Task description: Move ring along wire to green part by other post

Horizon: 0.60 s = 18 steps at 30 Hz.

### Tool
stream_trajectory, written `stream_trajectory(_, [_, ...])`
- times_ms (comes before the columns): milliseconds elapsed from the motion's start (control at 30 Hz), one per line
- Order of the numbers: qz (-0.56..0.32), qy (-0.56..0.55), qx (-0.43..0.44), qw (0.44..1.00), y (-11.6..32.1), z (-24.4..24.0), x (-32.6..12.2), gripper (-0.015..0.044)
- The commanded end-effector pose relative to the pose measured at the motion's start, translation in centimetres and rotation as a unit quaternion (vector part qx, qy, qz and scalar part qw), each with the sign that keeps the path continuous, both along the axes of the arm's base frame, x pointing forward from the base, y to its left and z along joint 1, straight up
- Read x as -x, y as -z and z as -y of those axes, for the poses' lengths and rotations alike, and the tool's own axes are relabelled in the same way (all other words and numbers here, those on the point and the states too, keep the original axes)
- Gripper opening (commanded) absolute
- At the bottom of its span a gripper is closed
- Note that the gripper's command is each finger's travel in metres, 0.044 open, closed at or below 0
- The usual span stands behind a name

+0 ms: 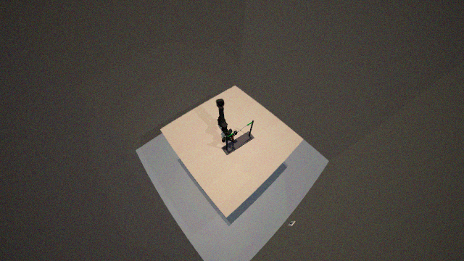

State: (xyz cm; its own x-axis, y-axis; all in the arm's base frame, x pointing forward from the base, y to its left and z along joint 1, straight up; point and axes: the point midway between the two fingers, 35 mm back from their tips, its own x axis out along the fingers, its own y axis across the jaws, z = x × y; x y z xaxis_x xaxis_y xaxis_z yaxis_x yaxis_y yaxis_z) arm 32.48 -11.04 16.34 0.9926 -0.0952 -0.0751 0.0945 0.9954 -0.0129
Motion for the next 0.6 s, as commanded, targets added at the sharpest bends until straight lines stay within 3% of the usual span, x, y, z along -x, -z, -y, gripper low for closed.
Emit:
stream_trajectory(0, [0.001, 0.002, -0.003, 1.000, -0.1, -0.3, 0.0, -0.0150])
stream_trajectory(567, [-0.102, 0.013, -0.026, 0.994, -0.4, -2.1, 2.3, -0.0150])
